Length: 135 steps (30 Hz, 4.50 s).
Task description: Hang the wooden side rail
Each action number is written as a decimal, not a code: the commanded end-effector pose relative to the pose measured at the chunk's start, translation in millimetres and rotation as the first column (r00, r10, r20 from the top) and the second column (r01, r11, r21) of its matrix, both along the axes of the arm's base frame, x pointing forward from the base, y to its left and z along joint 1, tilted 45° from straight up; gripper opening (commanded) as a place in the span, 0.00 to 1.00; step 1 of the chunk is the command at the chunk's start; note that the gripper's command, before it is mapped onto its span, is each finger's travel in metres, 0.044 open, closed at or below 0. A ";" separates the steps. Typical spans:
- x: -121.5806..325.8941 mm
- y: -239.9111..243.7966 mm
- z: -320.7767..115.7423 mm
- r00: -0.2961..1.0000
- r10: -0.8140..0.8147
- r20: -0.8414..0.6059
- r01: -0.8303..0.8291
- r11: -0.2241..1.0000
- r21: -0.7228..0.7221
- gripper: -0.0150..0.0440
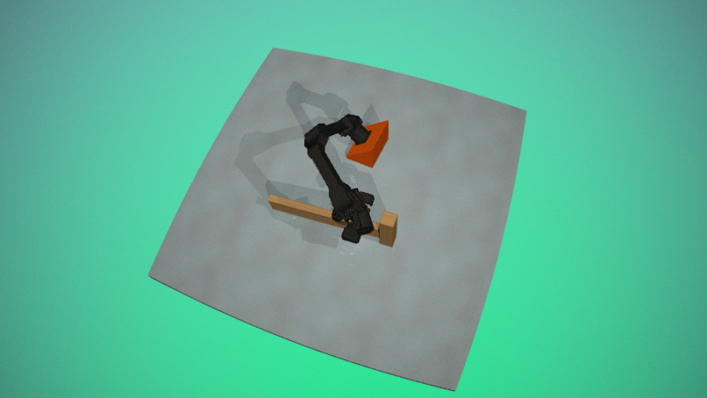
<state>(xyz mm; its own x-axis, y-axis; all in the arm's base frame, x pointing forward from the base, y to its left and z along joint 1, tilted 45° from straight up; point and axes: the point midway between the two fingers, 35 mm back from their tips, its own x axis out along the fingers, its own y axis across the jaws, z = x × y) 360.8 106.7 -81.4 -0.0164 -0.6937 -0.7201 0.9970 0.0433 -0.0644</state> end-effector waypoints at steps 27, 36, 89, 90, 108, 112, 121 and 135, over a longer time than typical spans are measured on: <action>0.1 5.6 -1.7 1.000 0.002 0.004 -0.002 1.000 0.004 0.25; -0.8 6.6 -2.0 1.000 0.002 0.004 -0.002 1.000 0.004 0.25; -1.0 0.7 -8.3 1.000 0.002 0.004 -0.002 1.000 0.004 0.25; -1.0 0.5 -8.4 1.000 0.002 0.004 -0.002 1.000 0.004 0.25; -1.0 -1.5 -10.5 1.000 0.002 0.004 -0.002 1.000 0.004 0.25; -1.0 -2.0 -11.0 1.000 0.002 0.004 -0.002 1.000 0.004 0.25; -1.0 -3.1 -12.1 1.000 0.002 0.004 -0.002 1.000 0.004 0.25; -1.1 -4.6 -13.7 1.000 0.002 0.004 -0.002 1.000 0.004 0.25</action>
